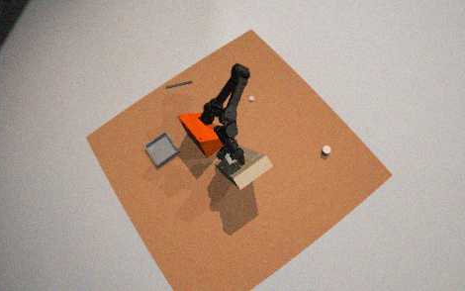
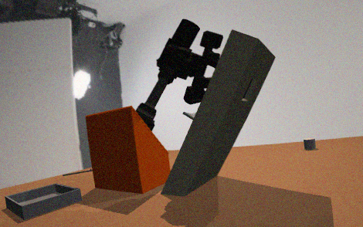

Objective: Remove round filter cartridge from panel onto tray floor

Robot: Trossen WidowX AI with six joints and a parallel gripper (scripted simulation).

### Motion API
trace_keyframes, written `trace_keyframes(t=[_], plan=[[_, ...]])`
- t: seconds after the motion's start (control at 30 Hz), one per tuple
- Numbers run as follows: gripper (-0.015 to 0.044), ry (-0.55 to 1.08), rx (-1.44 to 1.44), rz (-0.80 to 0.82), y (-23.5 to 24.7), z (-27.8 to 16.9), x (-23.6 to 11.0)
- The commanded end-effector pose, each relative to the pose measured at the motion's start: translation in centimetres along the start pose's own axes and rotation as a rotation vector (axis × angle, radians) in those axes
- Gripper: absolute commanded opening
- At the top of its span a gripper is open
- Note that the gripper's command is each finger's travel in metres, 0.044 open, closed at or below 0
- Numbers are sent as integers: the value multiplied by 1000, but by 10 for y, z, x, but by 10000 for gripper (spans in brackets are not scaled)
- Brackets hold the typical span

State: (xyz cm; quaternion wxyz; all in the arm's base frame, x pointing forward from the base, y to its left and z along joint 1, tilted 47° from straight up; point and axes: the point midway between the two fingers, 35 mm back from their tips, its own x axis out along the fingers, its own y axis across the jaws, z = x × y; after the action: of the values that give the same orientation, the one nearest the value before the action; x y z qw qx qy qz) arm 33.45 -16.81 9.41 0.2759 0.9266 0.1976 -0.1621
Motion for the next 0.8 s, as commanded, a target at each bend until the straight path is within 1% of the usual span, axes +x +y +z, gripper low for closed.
trace_keyframes(t=[0.0,0.4,0.43,0.77], plan=[[0,-1,-16,-14,-1,-2,10],[0,-1,-16,-14,-1,-2,10],[0,0,-1,0,0,0,-1],[0,-12,-12,-18,2,3,-42]])
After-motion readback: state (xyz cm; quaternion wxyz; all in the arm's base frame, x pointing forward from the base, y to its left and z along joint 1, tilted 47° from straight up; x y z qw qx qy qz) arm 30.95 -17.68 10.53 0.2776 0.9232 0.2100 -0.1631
